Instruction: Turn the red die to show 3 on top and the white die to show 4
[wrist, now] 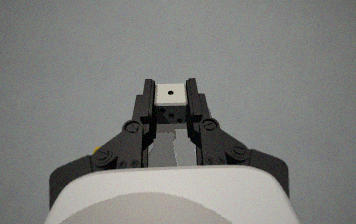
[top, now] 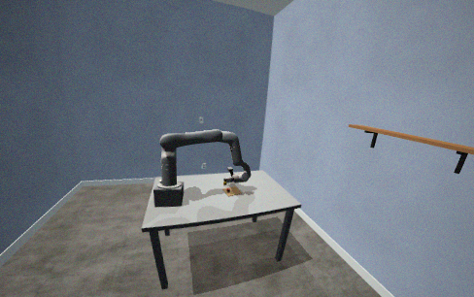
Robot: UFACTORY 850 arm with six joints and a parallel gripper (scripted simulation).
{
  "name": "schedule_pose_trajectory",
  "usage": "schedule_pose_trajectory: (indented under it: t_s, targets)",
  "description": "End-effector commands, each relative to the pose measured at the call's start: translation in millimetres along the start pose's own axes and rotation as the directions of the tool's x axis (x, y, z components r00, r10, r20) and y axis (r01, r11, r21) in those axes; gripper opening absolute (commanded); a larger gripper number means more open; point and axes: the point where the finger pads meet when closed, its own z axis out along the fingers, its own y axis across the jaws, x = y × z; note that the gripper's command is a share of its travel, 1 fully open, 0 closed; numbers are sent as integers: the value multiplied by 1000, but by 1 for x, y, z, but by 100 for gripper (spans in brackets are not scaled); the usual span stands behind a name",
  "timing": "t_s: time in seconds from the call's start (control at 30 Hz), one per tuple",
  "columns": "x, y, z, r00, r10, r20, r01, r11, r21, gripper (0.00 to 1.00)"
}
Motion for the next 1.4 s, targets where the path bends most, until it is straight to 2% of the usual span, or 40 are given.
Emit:
schedule_pose_trajectory:
  t_s: [0.0,0.5,0.53,0.6,0.63,0.77,0.8,0.97,1.0,1.37]
  targets:
    - [1,1,-1,1000,-2,0,2,1000,-1,21]
    - [1,1,-1,1000,-2,0,2,1000,-1,21]
    - [1,1,-1,1000,-2,0,2,1000,-1,25]
    - [1,1,-1,1000,-2,0,2,1000,-1,25]
    - [1,1,-1,1000,-2,0,2,1000,-1,29]
    - [1,1,-1,1000,-2,0,2,1000,-1,29]
    - [1,1,-1,1000,-2,0,2,1000,-1,33]
    - [1,1,-1,1000,-2,0,2,1000,-1,37]
    - [1,1,-1,1000,-2,0,2,1000,-1,42]
    - [1,1,-1,1000,-2,0,2,1000,-1,42]
